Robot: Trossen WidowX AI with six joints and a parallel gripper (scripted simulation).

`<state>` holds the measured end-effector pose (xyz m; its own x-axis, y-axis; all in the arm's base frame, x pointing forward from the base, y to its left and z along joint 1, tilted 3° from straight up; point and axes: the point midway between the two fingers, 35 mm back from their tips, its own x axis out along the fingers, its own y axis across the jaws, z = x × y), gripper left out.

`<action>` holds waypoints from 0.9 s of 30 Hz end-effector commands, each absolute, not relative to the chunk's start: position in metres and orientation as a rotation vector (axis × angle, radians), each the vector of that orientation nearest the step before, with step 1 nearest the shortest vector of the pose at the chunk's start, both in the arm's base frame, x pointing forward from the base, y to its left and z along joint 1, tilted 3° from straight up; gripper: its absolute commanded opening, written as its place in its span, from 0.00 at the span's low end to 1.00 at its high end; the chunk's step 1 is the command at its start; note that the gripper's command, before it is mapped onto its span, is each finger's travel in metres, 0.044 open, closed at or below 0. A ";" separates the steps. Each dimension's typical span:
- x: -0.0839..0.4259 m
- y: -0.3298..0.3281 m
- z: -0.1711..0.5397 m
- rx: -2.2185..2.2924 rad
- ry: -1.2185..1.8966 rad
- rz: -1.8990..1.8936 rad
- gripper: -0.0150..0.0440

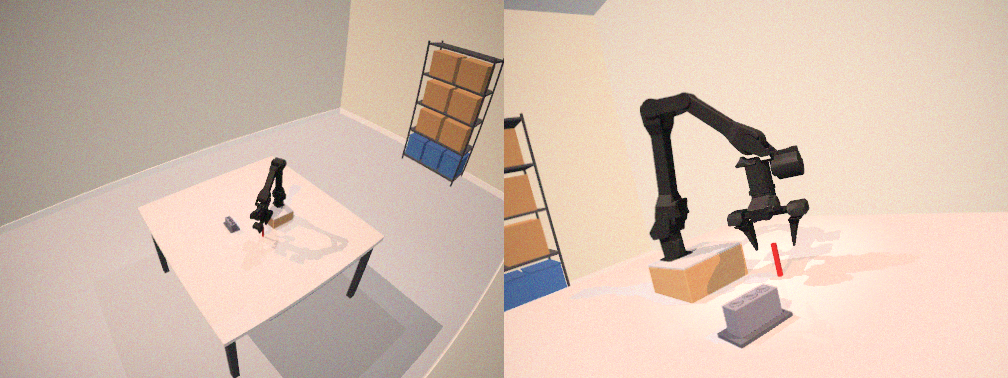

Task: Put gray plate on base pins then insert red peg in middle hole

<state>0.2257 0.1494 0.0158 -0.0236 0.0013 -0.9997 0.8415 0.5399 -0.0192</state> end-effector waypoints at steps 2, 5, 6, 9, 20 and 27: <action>0.223 0.149 0.004 0.770 1.457 -0.801 1.00; 0.223 0.149 -0.001 0.770 1.457 -0.801 1.00; 0.223 0.149 -0.003 0.770 1.457 -0.801 1.00; 0.222 0.149 -0.007 0.770 1.457 -0.801 1.00; 0.221 0.148 -0.013 0.770 1.457 -0.802 0.73; 0.221 0.148 -0.013 0.770 1.457 -0.802 0.42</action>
<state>0.2222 0.1479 -0.0115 -0.0314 -0.0036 -0.9995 0.8413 0.5398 -0.0284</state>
